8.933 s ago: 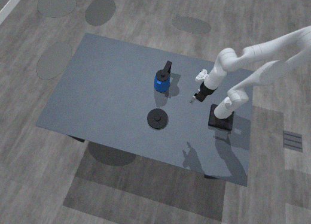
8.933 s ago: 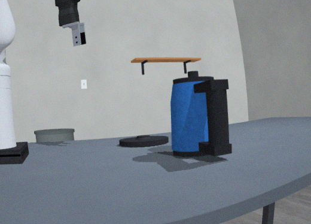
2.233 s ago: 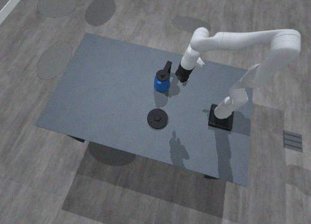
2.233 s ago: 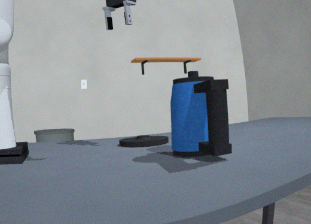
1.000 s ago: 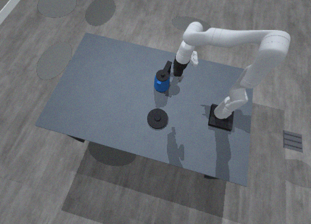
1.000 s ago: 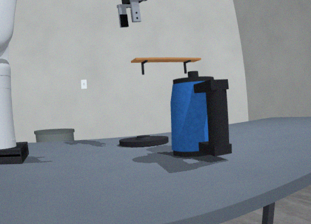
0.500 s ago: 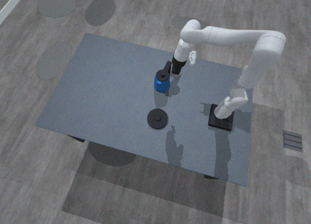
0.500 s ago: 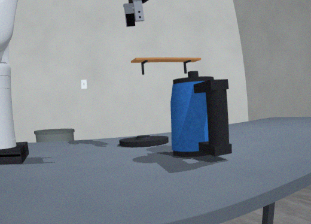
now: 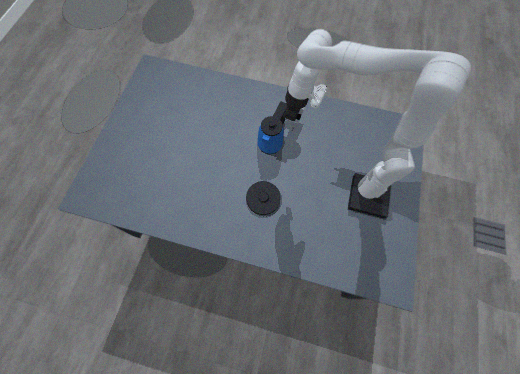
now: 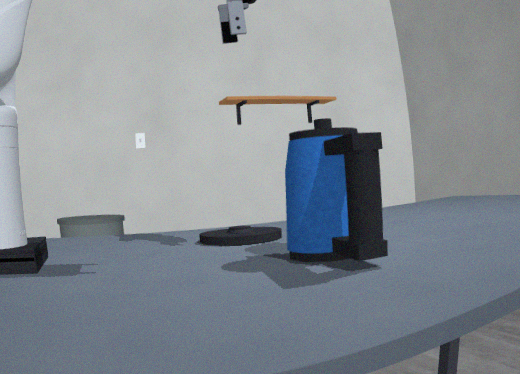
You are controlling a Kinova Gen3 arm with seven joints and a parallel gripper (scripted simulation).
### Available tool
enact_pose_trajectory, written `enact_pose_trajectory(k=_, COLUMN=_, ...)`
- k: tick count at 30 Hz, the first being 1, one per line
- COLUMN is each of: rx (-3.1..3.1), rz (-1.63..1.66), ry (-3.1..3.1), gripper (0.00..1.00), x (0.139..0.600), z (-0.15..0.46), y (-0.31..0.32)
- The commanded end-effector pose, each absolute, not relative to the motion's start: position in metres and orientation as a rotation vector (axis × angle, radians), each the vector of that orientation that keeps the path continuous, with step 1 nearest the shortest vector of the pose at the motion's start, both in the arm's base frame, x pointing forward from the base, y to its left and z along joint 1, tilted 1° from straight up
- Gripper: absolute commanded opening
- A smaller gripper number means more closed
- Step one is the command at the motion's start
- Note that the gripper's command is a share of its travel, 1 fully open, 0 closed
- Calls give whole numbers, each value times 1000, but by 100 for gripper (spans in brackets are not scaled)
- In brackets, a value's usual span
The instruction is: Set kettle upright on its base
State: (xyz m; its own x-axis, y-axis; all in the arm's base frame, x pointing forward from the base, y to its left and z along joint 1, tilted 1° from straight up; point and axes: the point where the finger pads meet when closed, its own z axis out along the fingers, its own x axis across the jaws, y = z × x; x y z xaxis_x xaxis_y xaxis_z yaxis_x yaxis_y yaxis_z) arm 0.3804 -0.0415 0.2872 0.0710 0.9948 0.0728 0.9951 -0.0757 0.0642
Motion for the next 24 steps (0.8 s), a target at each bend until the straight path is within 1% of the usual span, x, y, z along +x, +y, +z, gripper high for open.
enact_pose_trajectory(k=1, rx=-2331, rz=-142, ry=-2097, gripper=100, x=383, z=286, y=-44)
enact_pose_trajectory(k=24, rx=-2578, rz=-114, ry=-1773, gripper=100, x=398, z=283, y=-59)
